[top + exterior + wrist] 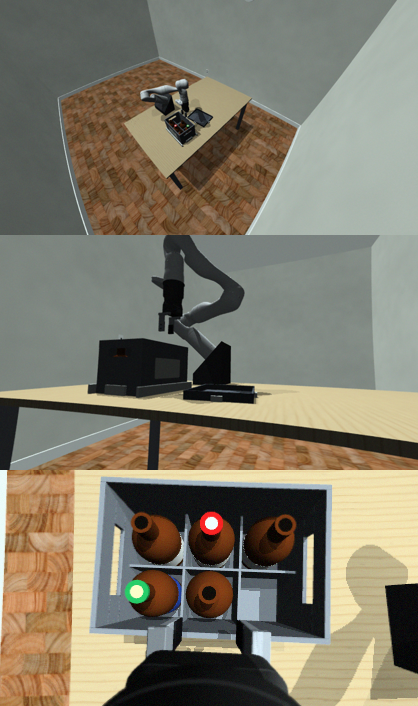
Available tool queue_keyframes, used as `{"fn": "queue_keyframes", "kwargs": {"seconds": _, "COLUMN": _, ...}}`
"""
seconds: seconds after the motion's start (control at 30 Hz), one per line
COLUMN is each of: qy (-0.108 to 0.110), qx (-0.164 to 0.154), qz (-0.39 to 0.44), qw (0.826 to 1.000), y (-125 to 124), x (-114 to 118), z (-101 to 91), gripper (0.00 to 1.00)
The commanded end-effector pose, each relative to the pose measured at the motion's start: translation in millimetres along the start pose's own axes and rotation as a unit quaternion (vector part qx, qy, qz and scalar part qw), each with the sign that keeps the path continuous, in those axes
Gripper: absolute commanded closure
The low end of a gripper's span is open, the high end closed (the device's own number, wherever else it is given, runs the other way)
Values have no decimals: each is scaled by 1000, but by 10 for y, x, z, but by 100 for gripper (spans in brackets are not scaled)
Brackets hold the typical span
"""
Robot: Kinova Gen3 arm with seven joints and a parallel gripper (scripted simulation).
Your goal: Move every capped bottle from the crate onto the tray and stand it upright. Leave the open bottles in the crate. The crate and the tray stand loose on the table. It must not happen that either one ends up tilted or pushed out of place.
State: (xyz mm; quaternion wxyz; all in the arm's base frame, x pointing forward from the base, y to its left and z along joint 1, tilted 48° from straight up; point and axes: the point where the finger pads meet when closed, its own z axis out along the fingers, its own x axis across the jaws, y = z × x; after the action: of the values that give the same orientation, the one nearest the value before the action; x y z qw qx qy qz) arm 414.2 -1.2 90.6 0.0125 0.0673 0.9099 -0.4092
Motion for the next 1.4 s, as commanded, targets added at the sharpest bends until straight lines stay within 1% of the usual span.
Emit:
{"fn": "queue_keyframes", "kwargs": {"seconds": 0.0, "qy": 1, "qx": -3, "qz": 0, "qw": 1000, "y": 51, "x": 21, "z": -1, "gripper": 0}}
{"fn": "queue_keyframes", "kwargs": {"seconds": 0.1, "qy": 1, "qx": -4, "qz": 0, "qw": 1000, "y": 55, "x": 23, "z": 0, "gripper": 0}}
{"fn": "queue_keyframes", "kwargs": {"seconds": 0.13, "qy": -1, "qx": -1, "qz": -1, "qw": 1000, "y": 12, "x": 3, "z": -7, "gripper": 0}}
{"fn": "queue_keyframes", "kwargs": {"seconds": 0.67, "qy": 1, "qx": -4, "qz": 0, "qw": 1000, "y": 80, "x": 31, "z": 5, "gripper": 0}}
{"fn": "queue_keyframes", "kwargs": {"seconds": 0.7, "qy": 0, "qx": 0, "qz": 0, "qw": 1000, "y": 23, "x": 12, "z": -2, "gripper": 0}}
{"fn": "queue_keyframes", "kwargs": {"seconds": 1.37, "qy": 0, "qx": 0, "qz": 0, "qw": 1000, "y": 23, "x": 12, "z": -2, "gripper": 0}}
